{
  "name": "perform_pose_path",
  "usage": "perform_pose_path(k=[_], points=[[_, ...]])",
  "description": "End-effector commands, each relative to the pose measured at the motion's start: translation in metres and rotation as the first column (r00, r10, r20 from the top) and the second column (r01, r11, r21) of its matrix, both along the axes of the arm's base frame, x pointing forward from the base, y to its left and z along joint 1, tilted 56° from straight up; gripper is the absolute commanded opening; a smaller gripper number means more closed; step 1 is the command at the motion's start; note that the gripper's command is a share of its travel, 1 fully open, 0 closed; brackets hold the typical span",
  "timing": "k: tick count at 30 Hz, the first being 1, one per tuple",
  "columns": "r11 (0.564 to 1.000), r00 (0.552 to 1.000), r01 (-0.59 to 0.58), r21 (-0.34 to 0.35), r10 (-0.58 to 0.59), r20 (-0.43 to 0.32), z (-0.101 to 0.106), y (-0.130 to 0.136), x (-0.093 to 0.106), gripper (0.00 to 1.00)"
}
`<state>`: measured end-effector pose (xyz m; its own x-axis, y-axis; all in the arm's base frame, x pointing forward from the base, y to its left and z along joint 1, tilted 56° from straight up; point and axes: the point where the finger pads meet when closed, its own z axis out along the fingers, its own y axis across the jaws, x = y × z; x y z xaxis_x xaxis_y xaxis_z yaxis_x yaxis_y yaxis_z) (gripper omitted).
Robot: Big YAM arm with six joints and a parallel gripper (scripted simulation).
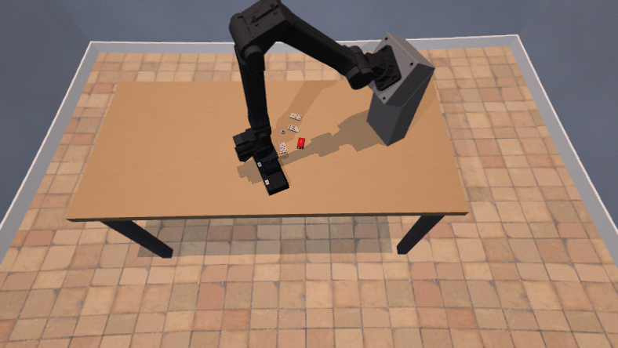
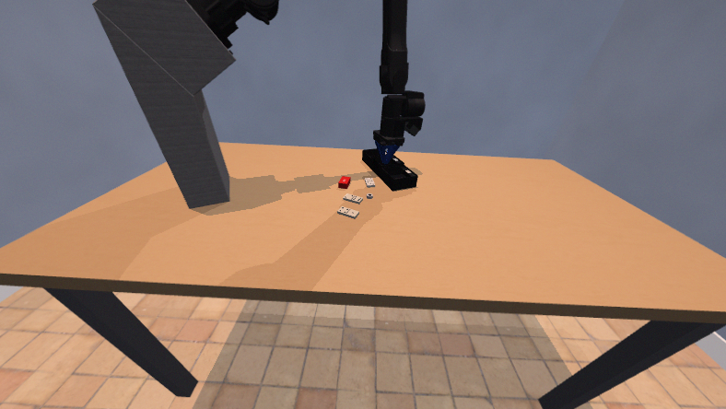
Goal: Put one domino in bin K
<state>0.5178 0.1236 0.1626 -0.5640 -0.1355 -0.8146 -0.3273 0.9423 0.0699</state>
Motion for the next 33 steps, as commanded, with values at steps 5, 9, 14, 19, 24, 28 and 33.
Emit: perform_pose_path(k=[5, 9, 14, 19, 24, 28, 33], points=[[1.000, 1.000, -0.002, 0.011, 0.001, 0.028, 0.000, 0.011, 0.018, 0.09], [1.000, 1.000, 0.004, 0.006, -0.004, 0.030, 0.003, 0.004, 0.016, 0.09], [1.000, 0.999, 0.013, 0.014, -0.014, 0.052, 0.012, 0.000, 0.018, 0.09], [1.000, 0.998, 0.014, 0.014, -0.015, 0.055, 0.013, -0.001, 0.019, 0.09], [1.000, 0.998, 0.012, 0.014, -0.013, 0.058, 0.015, 0.000, 0.019, 0.09], [1.000, 0.998, 0.013, 0.013, -0.013, 0.058, 0.016, -0.001, 0.019, 0.09], [1.000, 0.998, 0.012, 0.013, -0.012, 0.057, 0.017, -0.001, 0.019, 0.09]])
